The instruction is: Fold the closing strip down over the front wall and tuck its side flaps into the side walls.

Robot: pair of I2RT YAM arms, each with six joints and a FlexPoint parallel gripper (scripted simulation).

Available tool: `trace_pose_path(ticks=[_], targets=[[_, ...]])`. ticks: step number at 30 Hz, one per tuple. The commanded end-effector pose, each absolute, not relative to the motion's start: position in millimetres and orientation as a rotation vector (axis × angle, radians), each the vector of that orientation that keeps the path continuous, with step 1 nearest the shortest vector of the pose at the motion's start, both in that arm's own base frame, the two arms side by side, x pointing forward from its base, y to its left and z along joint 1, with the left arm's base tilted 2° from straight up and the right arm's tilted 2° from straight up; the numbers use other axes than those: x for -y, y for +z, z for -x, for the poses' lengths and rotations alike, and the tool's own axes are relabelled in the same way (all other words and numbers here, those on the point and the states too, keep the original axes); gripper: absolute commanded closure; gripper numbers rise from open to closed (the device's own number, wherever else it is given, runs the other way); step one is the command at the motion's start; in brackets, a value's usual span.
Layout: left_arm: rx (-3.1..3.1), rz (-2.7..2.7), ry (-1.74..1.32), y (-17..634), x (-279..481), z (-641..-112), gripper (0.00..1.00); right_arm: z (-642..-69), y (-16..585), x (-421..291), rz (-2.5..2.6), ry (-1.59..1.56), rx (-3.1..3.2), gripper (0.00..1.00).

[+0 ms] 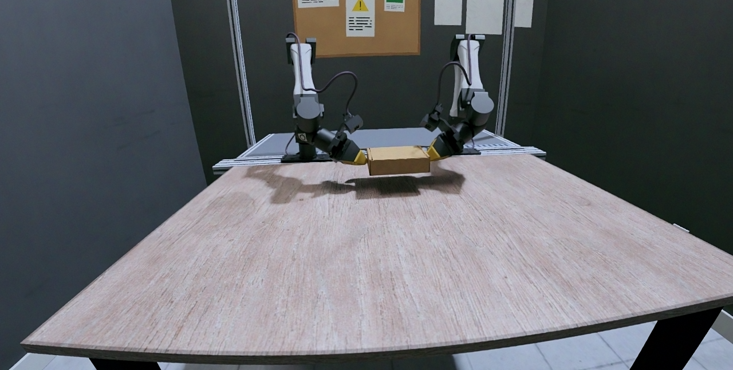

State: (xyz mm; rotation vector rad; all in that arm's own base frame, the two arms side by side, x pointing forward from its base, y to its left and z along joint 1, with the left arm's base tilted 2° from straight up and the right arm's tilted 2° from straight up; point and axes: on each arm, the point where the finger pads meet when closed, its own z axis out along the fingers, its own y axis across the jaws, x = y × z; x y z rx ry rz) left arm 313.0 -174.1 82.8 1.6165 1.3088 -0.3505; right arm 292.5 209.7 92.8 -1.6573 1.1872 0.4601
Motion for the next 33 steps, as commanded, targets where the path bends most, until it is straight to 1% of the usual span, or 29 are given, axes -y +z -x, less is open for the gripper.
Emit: trace_pose_path(ticks=[1, 33], targets=[[-1.247, -1.622, -0.372, 98.3, 186.7, -313.1, 1.00, -291.7, 113.3, -219.5, 1.658, 0.468, -1.117, 1.00], [-1.317, -1.620, -0.451, 90.3, 187.3, -310.3, 1.00, -288.8, 100.5, -219.9, 1.660, 0.556, -1.202, 1.00]])
